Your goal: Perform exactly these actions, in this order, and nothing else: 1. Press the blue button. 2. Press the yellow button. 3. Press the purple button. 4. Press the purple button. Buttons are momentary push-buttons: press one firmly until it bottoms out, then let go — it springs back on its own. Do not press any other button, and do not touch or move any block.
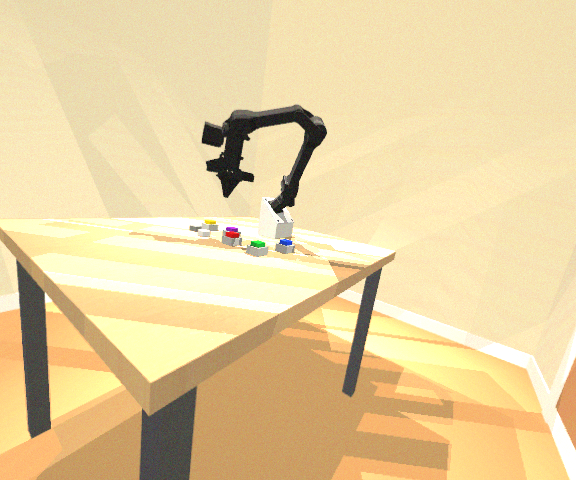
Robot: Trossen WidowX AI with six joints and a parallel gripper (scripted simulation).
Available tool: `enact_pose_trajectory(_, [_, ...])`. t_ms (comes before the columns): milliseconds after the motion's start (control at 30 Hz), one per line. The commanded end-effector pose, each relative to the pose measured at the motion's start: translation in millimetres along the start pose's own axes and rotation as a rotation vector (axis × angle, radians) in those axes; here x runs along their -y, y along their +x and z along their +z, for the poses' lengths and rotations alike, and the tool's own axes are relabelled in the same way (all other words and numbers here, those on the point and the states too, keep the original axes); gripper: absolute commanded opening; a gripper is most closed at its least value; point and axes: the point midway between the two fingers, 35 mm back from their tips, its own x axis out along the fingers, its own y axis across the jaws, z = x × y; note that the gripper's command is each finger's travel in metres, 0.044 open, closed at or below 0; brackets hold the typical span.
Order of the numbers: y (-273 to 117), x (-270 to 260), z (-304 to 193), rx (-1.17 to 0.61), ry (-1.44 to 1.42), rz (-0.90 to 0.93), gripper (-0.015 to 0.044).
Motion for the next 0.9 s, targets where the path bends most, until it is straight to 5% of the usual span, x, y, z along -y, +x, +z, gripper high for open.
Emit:
enact_pose_trajectory(0, [9, 67, -14, -0.013, -0.004, 0.018, 0.002])
enact_pose_trajectory(233, [33, 147, -55, -0.015, -0.025, 0.082, 0.002])
enact_pose_trajectory(433, [37, 148, -55, -0.015, -0.025, 0.082, 0.002])
enact_pose_trajectory(567, [92, 143, -56, -0.014, -0.025, 0.084, 0.002])
enact_pose_trajectory(867, [100, 142, -56, -0.014, -0.026, 0.084, 0.002])
